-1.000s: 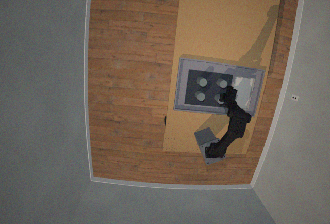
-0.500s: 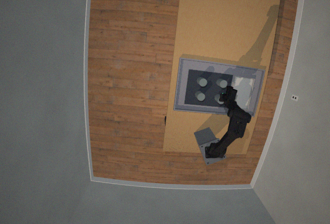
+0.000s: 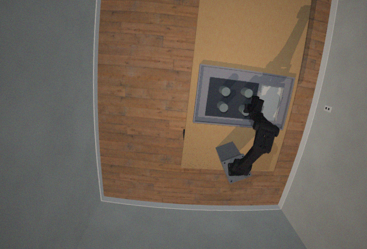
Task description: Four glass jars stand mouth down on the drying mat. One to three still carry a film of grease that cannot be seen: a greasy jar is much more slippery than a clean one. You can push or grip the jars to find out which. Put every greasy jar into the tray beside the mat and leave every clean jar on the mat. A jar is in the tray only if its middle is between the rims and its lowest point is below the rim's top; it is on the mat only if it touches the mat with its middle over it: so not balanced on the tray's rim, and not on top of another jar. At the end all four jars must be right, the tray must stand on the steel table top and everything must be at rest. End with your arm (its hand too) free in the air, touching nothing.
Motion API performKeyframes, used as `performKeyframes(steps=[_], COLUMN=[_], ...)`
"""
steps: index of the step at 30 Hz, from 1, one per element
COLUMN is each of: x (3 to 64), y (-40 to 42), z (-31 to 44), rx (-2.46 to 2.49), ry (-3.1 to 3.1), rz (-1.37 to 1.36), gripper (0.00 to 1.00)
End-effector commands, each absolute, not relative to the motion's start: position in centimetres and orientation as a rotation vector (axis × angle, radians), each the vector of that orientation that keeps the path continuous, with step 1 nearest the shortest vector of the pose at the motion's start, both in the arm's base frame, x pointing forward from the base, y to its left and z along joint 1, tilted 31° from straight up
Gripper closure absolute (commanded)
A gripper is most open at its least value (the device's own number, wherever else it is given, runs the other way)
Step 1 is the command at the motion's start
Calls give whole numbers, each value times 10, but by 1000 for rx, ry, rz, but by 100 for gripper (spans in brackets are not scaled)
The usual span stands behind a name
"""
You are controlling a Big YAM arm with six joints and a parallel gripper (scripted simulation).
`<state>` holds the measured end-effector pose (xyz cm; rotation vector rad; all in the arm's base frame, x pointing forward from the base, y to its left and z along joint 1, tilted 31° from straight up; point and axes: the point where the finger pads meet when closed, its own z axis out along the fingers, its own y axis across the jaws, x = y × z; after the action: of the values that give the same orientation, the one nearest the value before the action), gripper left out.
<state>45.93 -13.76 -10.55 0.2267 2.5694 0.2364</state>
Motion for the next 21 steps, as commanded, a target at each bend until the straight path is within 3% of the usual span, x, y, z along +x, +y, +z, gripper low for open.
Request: performKeyframes(steps=[1,21], x=[431,429], y=[-128,-128], z=[-122,-123], rx=[243,243], ry=[2620,2620], rz=[264,264], gripper=[100,100])
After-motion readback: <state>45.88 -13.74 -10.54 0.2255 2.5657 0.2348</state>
